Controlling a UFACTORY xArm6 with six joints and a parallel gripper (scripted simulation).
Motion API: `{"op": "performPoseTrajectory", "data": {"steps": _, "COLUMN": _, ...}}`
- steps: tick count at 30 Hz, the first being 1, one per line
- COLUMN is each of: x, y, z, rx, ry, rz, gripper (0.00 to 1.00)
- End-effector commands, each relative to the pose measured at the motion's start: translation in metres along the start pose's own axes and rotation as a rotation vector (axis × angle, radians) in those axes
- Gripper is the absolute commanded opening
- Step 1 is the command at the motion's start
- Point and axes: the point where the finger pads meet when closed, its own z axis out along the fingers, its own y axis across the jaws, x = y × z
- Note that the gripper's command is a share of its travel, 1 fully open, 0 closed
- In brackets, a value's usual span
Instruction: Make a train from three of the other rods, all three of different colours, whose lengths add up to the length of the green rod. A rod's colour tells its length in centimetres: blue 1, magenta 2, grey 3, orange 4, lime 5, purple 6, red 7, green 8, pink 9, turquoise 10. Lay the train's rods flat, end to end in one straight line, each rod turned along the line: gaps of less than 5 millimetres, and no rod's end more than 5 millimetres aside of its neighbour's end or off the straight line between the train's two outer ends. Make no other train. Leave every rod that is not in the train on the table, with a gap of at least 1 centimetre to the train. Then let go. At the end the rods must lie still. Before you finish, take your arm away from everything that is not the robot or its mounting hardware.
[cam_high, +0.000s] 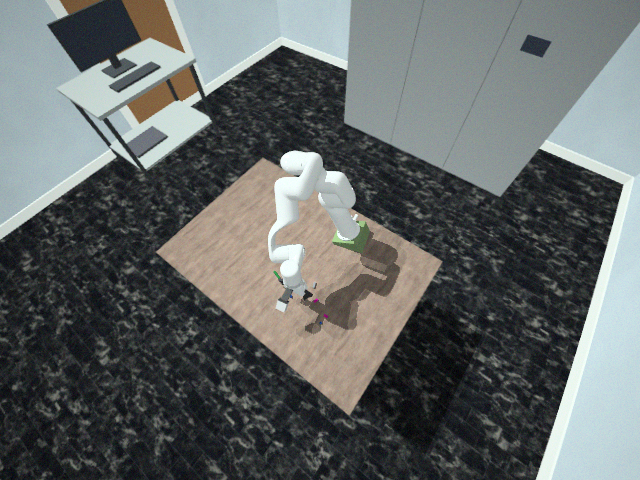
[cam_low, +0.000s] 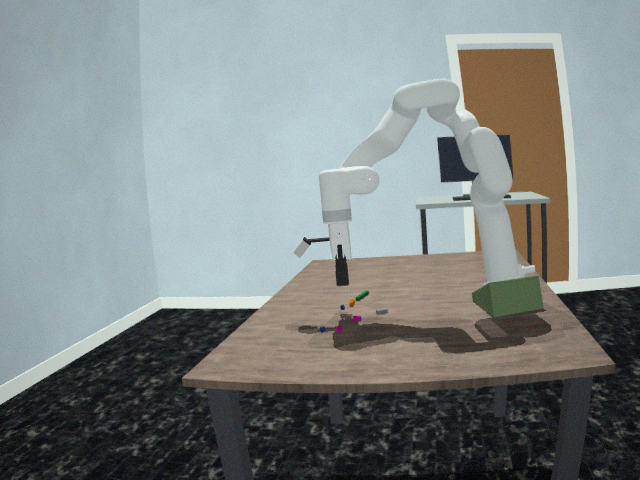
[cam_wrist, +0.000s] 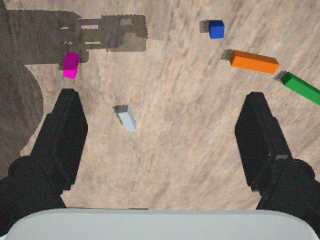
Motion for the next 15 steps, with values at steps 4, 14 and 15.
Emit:
{"op": "performPoseTrajectory", "data": {"steps": 4, "x": 0.0049, "y": -0.0025, "z": -0.0044, "rx": -0.012, "ry": 0.009, "rz": 0.252, "gripper": 1.00}}
{"op": "performPoseTrajectory", "data": {"steps": 14, "x": 0.0092, "y": -0.0059, "z": -0.0082, "rx": -0.010, "ry": 0.011, "rz": 0.554, "gripper": 1.00}}
{"op": "performPoseTrajectory", "data": {"steps": 15, "x": 0.0097, "y": -0.0062, "z": -0.0086, "rx": -0.010, "ry": 0.011, "rz": 0.586, "gripper": 1.00}}
